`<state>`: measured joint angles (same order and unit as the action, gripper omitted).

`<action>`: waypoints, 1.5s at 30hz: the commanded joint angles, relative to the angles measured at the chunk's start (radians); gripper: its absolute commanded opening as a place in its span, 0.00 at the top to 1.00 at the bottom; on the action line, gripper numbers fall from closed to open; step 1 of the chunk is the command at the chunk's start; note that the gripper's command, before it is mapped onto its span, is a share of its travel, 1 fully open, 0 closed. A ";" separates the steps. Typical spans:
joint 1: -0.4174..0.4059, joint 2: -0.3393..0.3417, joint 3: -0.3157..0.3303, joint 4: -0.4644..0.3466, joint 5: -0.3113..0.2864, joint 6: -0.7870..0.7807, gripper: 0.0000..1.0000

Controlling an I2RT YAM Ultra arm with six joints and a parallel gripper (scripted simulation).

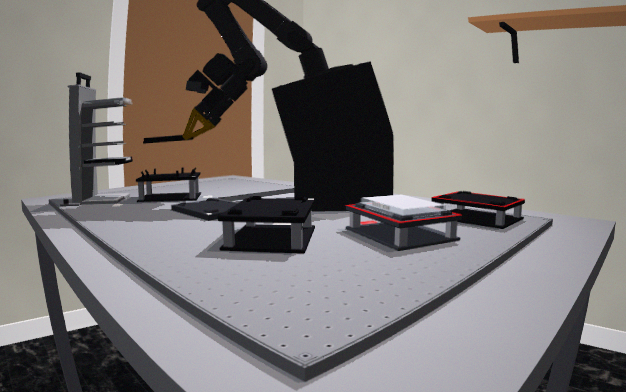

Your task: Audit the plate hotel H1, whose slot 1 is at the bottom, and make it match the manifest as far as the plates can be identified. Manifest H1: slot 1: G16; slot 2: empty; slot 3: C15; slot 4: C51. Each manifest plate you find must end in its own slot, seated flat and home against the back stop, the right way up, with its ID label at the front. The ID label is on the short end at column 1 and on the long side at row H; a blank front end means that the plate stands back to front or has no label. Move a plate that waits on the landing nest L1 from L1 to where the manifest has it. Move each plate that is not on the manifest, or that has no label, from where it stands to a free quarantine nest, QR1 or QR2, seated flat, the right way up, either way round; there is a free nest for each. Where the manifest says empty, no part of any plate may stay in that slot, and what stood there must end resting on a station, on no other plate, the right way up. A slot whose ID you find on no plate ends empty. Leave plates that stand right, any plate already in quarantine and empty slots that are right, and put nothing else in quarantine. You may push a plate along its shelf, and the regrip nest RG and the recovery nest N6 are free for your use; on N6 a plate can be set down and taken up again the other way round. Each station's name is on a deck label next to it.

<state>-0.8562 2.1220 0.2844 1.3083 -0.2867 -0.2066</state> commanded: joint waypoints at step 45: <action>-0.014 -0.343 -0.053 -0.279 -0.019 -0.008 0.14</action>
<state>-0.8696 1.8027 0.2314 1.0492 -0.2977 -0.2138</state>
